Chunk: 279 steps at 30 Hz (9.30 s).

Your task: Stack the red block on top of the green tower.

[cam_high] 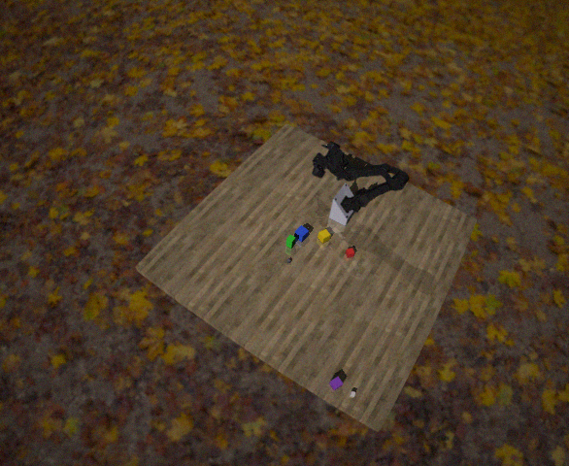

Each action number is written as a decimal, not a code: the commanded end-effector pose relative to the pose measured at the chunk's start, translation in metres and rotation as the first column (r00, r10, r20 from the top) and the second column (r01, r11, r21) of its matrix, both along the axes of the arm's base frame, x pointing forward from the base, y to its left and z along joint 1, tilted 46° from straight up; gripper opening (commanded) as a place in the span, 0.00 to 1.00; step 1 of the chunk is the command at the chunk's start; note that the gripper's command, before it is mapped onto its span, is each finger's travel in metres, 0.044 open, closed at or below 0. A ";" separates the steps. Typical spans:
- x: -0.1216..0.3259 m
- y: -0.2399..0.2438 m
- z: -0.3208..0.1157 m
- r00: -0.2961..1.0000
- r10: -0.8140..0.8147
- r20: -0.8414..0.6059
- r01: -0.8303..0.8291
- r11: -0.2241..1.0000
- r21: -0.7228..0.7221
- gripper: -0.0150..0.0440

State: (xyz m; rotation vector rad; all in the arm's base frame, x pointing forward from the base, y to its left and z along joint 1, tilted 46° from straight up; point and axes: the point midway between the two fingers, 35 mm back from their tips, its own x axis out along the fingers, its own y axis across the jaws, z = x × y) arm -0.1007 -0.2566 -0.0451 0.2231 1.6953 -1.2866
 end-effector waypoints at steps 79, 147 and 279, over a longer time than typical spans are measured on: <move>0.304 0.347 0.139 0.820 -0.345 0.456 -0.338 0.352 0.873 1.00; 0.306 0.369 0.116 0.820 -0.345 0.456 -0.338 0.351 0.873 0.25; 0.411 0.134 -0.032 0.817 -0.339 0.467 -0.344 0.364 0.866 0.25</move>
